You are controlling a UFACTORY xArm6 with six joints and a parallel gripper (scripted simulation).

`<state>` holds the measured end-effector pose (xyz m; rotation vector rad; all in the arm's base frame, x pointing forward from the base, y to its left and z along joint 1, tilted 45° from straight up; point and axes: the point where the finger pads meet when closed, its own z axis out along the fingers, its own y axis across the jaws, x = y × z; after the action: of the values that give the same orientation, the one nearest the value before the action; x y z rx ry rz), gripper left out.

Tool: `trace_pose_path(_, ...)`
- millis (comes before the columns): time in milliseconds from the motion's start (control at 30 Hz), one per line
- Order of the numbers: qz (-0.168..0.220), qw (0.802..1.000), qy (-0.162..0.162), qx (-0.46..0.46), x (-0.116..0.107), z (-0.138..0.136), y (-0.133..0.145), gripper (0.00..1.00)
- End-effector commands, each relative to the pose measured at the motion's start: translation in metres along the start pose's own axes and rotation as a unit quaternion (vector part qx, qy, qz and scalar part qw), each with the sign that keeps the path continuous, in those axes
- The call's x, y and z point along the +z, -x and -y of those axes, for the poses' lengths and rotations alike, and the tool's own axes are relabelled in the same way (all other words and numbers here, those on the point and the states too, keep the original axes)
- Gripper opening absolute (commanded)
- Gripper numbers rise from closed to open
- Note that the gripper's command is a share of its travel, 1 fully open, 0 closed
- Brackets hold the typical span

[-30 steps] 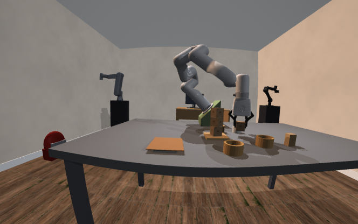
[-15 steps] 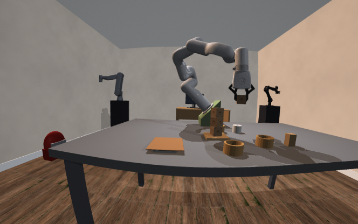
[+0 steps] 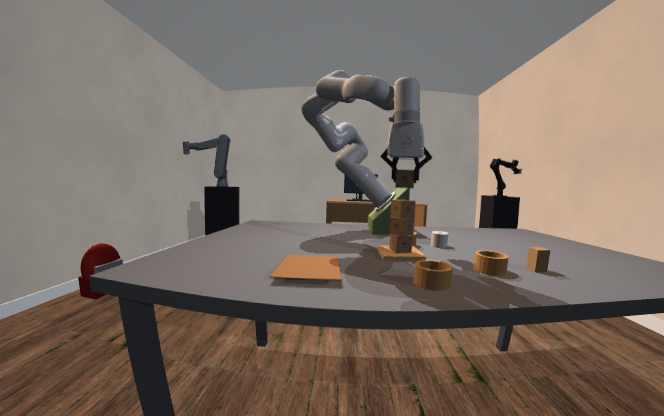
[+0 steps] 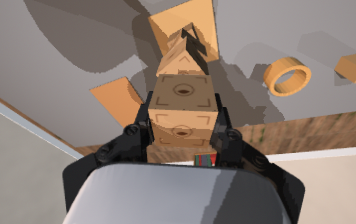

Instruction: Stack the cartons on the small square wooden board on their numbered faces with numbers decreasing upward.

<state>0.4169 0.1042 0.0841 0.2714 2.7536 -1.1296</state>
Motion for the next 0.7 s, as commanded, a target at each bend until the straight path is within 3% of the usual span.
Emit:
trace_pose_path(0,0.001,1.0,0.004,-0.001,0.018,0.003,0.002,0.0)
trace_pose_path(667,0.001,1.0,0.004,-0.001,0.033,0.002,0.002,0.0)
